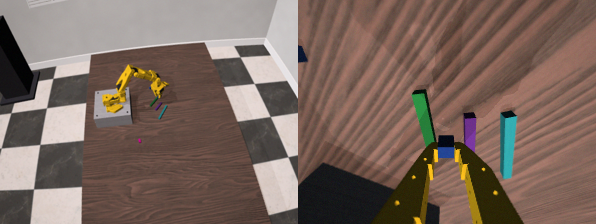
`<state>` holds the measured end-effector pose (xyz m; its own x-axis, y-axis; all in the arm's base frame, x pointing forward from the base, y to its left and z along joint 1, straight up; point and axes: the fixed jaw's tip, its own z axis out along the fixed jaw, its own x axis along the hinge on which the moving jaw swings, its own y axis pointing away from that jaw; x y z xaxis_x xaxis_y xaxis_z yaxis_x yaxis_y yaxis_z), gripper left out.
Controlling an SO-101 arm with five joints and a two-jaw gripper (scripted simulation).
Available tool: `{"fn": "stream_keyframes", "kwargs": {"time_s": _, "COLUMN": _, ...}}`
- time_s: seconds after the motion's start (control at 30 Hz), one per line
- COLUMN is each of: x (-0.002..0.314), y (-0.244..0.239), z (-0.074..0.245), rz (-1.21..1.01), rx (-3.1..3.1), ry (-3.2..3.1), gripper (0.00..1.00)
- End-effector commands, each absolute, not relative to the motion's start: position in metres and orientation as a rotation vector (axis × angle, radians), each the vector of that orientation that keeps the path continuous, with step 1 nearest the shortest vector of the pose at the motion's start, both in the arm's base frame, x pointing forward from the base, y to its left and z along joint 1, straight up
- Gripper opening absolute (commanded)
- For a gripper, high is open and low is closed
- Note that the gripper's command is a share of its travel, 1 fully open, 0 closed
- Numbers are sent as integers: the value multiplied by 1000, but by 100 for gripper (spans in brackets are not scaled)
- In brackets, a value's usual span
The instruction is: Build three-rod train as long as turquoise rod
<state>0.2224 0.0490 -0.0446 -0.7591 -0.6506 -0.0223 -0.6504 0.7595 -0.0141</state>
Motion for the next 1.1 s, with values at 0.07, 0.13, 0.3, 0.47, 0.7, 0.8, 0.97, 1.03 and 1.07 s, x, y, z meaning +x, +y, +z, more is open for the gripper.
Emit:
{"fn": "stream_keyframes", "kwargs": {"time_s": 0.07, "x": 227, "y": 13, "z": -49, "rz": 3, "rx": -1215, "ry": 2904, "gripper": 0}}
{"fn": "stream_keyframes", "kwargs": {"time_s": 0.13, "x": 227, "y": 13, "z": -49, "rz": 3, "rx": -1215, "ry": 2904, "gripper": 0}}
{"fn": "stream_keyframes", "kwargs": {"time_s": 0.3, "x": 228, "y": -18, "z": -50, "rz": 5, "rx": -1320, "ry": 2857, "gripper": 0}}
{"fn": "stream_keyframes", "kwargs": {"time_s": 0.47, "x": 225, "y": -51, "z": -51, "rz": 7, "rx": -1425, "ry": 2805, "gripper": 0}}
{"fn": "stream_keyframes", "kwargs": {"time_s": 0.7, "x": 217, "y": -84, "z": -51, "rz": 8, "rx": -1528, "ry": 2750, "gripper": 0}}
{"fn": "stream_keyframes", "kwargs": {"time_s": 0.8, "x": 211, "y": -102, "z": -52, "rz": 8, "rx": -1586, "ry": 2716, "gripper": 0}}
{"fn": "stream_keyframes", "kwargs": {"time_s": 0.97, "x": 198, "y": -130, "z": -53, "rz": 9, "rx": -1676, "ry": 2660, "gripper": 0}}
{"fn": "stream_keyframes", "kwargs": {"time_s": 1.03, "x": 192, "y": -140, "z": -53, "rz": 10, "rx": -1709, "ry": 2639, "gripper": 0}}
{"fn": "stream_keyframes", "kwargs": {"time_s": 1.07, "x": 189, "y": -145, "z": -53, "rz": 10, "rx": -1725, "ry": 2628, "gripper": 0}}
